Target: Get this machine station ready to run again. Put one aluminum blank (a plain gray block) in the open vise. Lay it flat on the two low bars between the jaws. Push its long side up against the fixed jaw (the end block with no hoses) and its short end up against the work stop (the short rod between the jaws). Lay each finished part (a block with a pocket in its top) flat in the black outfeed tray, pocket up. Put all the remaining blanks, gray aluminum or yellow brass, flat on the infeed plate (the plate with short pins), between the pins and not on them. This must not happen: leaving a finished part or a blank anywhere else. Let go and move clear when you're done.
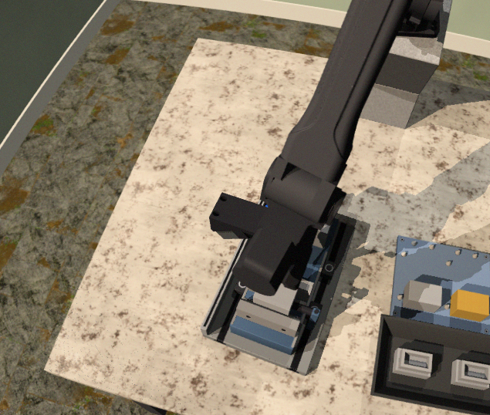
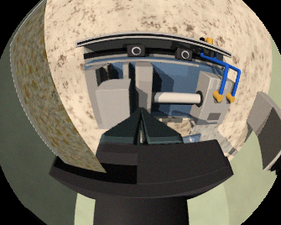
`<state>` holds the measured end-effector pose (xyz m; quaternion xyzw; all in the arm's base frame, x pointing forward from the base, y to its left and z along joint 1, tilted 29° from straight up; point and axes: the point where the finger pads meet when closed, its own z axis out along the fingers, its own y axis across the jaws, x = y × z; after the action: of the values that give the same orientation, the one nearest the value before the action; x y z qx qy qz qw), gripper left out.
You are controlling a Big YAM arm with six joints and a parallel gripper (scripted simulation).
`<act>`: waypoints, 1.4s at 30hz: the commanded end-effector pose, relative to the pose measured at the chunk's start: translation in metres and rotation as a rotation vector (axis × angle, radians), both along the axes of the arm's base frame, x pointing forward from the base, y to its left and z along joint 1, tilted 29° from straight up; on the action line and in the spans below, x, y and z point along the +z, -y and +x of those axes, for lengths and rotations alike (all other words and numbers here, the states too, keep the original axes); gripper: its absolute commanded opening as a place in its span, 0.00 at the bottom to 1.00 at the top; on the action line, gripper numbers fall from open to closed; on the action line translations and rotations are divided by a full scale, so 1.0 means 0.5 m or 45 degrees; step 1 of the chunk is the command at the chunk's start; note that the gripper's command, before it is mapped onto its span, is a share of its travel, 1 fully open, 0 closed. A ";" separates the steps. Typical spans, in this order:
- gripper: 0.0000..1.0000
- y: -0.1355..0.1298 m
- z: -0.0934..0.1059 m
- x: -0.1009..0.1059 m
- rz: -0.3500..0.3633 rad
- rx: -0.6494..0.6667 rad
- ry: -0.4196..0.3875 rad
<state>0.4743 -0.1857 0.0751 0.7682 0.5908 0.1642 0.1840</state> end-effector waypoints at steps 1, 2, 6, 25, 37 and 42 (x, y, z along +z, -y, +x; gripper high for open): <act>0.00 0.000 0.019 0.043 -0.021 -0.008 0.057; 0.00 0.000 0.019 0.043 -0.021 -0.008 0.057; 0.00 0.000 0.019 0.044 -0.021 -0.008 0.057; 0.00 0.000 0.019 0.044 -0.021 -0.008 0.057; 0.00 0.001 0.023 0.035 -0.020 -0.007 0.055; 0.00 0.001 0.025 0.026 -0.017 -0.007 0.048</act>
<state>0.4744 -0.1856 0.0752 0.7682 0.5907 0.1643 0.1842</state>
